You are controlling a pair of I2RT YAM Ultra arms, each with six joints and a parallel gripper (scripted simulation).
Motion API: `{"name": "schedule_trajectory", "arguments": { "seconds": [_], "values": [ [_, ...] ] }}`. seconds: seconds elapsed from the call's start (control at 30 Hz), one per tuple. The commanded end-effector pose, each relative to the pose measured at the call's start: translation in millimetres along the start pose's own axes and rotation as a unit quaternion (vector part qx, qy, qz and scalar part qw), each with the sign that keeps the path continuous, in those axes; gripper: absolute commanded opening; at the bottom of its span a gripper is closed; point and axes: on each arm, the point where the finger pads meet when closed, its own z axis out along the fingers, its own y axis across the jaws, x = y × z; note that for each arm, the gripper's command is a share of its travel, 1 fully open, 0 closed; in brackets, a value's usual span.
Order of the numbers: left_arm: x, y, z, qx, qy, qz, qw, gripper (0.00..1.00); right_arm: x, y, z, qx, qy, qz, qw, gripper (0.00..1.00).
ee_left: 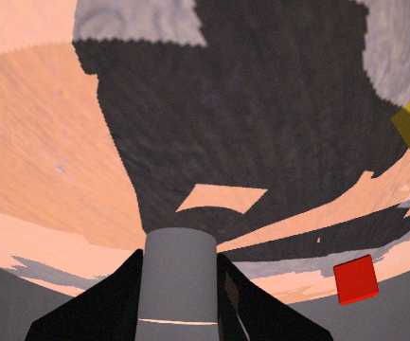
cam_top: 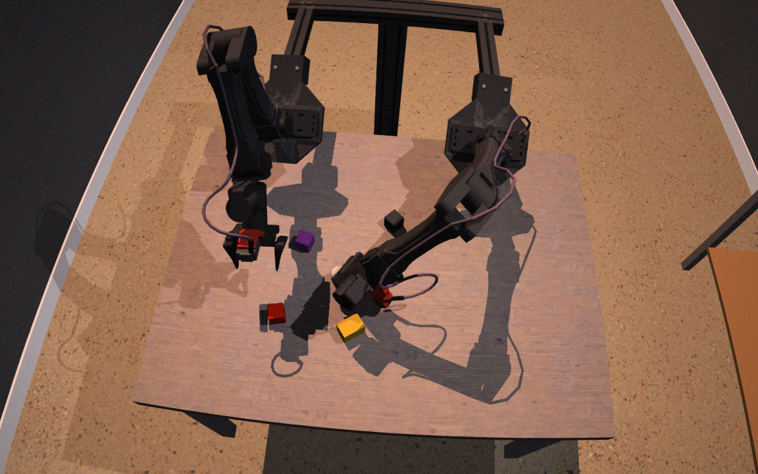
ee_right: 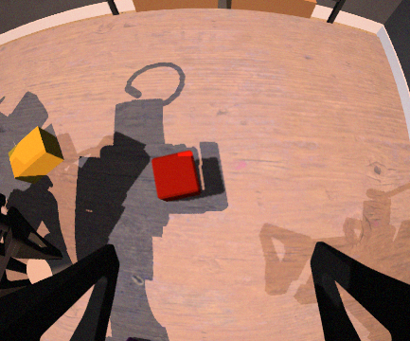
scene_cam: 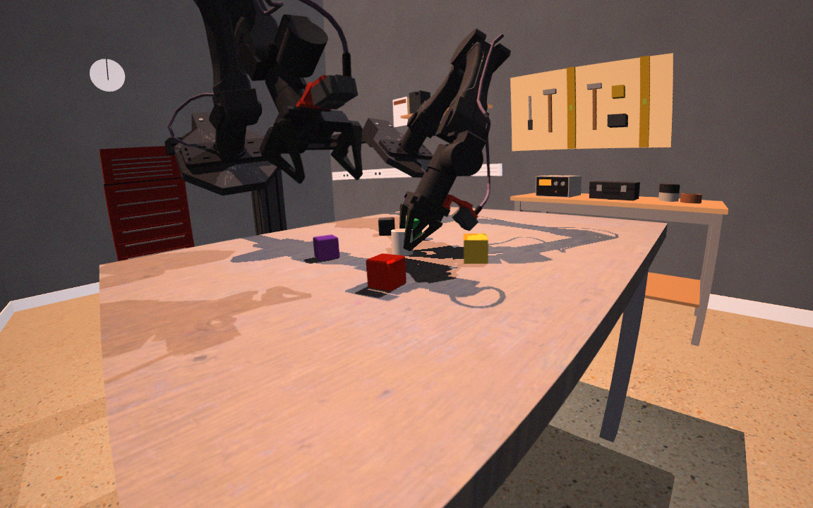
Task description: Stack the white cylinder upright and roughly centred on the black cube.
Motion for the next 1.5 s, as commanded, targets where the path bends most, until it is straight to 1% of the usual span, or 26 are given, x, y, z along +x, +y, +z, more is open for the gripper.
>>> {"name": "schedule_trajectory", "arguments": {
  "seconds": [0.0,0.17,0.33,0.77,0.8,0.97,1.17,1.2,1.33,1.43,1.47],
  "values": [
    [7,-3,-10,0.007,0.004,0.008,1.000,0.34,-48,-17,-8,-0.015,-0.073,0.029,0.997,1.00],
    [7,-3,-10,0.007,0.004,0.008,1.000,0.34,-59,-44,-16,0.008,-0.097,0.037,0.995,1.00],
    [7,-3,-10,0.007,0.004,0.008,1.000,0.34,-63,-59,-21,0.030,-0.104,0.039,0.993,1.00],
    [6,-5,-8,0.008,0.004,0.006,1.000,0.34,-60,-59,-19,0.031,-0.100,0.039,0.994,1.00],
    [6,-5,-8,0.008,0.004,0.006,1.000,0.34,-52,-56,-17,0.026,-0.088,0.037,0.995,1.00],
    [10,1,-13,0.001,0.003,0.006,1.000,0.34,-52,-56,-17,0.026,-0.088,0.037,0.995,1.00],
    [28,2,-46,0.001,0.001,0.005,1.000,0.34,-52,-56,-17,0.026,-0.088,0.037,0.995,1.00],
    [28,-5,-48,0.013,0.001,0.003,1.000,0.34,-52,-56,-17,0.026,-0.088,0.037,0.995,1.00],
    [31,3,-53,0.015,-0.005,-0.008,1.000,0.34,-52,-56,-17,0.026,-0.088,0.037,0.995,1.00],
    [40,16,-64,0.025,-0.008,-0.015,1.000,0.34,-52,-56,-17,0.026,-0.088,0.037,0.995,1.00],
    [44,25,-70,0.025,-0.008,-0.017,1.000,0.34,-52,-56,-17,0.026,-0.088,0.037,0.995,1.00]
  ]
}}
